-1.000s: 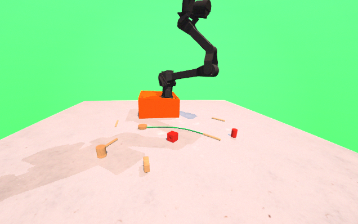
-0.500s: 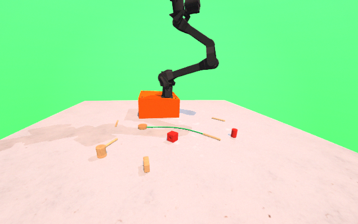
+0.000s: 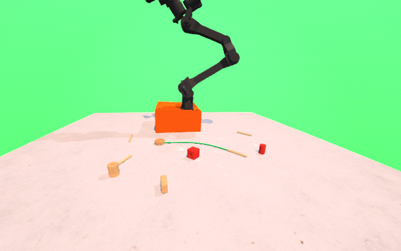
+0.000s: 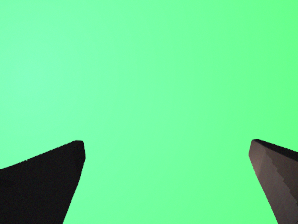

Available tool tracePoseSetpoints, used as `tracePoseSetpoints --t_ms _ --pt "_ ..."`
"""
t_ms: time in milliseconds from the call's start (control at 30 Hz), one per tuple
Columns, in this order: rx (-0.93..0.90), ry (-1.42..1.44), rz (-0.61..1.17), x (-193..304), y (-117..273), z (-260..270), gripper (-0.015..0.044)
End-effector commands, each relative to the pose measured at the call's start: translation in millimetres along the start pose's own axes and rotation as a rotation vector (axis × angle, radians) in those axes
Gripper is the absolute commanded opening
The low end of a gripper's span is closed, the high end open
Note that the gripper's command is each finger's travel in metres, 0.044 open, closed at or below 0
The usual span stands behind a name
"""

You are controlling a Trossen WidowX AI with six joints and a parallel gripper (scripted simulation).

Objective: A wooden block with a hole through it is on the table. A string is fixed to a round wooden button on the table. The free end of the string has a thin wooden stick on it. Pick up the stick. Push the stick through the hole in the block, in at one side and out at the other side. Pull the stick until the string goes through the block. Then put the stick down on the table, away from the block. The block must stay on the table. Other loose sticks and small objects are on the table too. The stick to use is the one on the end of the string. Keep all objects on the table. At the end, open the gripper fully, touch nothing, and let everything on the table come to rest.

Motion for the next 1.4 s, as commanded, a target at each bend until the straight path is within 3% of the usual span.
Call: tracePoseSetpoints --t_ms 0,400,767,1033,1367 --pt "0.194 0.169 0.104 17.9 -14.4 -58.3 0.0440" --pt "0.481 0.558 0.581 109.0 -0.9 -176.7 0.0440" --pt "0.397 0.948 1.233 213.9 69.7 -240.7 0.0440" --pt "0.060 1.196 1.750 279.8 150.3 -260.8 0.0440" --pt "-0.734 1.356 2.271 329.5 265.8 -254.1 0.0440"
Point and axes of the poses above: the point midway between the two fingers, 35 mm back from their tips, its own y axis back along the fingers, its own z axis across the jaws, x = y × z, the point moved 4 cm from there along y, back along the fingers, and after that the axes turned 14 degrees about y, right-handed, at the moved point
